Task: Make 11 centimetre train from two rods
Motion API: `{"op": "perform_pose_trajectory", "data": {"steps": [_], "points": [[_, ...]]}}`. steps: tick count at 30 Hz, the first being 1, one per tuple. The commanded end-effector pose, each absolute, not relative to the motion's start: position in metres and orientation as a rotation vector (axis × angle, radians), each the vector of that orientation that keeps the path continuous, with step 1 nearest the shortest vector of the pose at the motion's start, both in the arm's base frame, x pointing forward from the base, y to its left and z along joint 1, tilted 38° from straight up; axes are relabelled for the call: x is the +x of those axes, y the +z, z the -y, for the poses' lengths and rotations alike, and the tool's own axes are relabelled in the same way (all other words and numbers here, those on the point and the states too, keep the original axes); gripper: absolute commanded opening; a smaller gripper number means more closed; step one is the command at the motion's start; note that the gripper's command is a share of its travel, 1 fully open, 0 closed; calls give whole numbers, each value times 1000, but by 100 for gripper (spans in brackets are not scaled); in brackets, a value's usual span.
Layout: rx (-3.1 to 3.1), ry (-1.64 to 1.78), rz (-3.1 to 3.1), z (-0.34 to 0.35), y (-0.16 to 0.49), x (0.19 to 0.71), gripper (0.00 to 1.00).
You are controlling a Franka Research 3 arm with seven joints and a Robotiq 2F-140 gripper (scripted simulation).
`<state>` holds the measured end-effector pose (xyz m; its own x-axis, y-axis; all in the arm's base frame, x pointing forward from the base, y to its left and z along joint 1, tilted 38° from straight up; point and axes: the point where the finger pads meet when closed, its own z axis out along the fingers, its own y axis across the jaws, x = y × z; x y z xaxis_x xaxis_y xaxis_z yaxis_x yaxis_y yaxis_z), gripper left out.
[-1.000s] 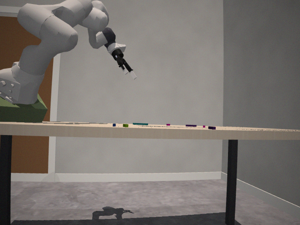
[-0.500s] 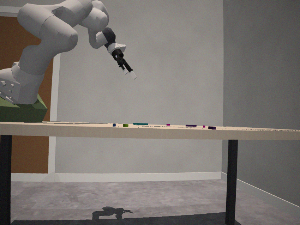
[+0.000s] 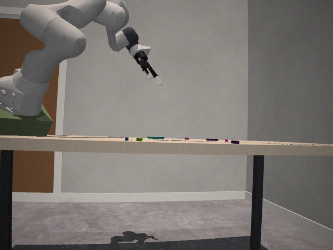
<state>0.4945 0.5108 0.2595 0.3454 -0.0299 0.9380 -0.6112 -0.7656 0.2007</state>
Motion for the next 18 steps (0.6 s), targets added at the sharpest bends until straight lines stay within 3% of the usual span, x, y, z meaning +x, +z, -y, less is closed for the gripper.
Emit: {"op": "perform_pose_trajectory", "data": {"steps": [1,18], "points": [[2080,1418,511,-504,272,506,100],[2021,1294,526,-363,394,586,100]]}}
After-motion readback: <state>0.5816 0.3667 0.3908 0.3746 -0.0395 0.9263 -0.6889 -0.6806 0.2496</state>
